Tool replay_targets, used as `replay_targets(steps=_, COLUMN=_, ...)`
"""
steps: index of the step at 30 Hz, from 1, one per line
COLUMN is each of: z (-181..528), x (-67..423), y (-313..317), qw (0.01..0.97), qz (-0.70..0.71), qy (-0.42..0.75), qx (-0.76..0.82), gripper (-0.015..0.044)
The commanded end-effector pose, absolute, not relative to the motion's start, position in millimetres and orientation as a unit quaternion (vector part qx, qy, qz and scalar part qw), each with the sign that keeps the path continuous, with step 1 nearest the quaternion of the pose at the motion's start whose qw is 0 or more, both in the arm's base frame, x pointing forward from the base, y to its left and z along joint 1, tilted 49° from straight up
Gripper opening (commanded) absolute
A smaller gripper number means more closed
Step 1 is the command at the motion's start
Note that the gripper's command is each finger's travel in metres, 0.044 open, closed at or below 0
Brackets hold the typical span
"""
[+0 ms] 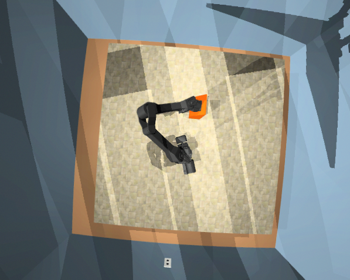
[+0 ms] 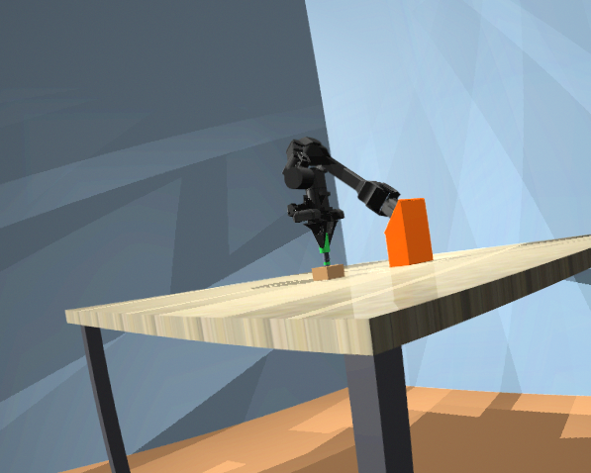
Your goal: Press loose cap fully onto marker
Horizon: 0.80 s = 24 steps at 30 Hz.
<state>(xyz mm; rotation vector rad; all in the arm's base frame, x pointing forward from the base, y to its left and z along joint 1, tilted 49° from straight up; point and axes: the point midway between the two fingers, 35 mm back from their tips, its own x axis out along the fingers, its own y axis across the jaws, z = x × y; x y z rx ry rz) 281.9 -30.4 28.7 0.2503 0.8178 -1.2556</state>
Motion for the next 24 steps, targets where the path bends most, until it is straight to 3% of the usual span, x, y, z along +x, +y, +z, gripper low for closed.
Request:
replay_targets(steps=1, z=24.3, x=281.2, y=-35.5, qw=0.726, qz=-0.569, qy=0.371, qx=0.11, gripper=0.0)
replay_targets(steps=15, z=16.9, x=281.3, y=-45.1, qw=0.726, qz=-0.57, qy=0.37, qx=0.109, gripper=0.0)
replay_targets(steps=24, z=17.0, x=281.3, y=-44.4, qw=0.725, qz=-0.57, qy=0.371, qx=0.112, gripper=0.0236)
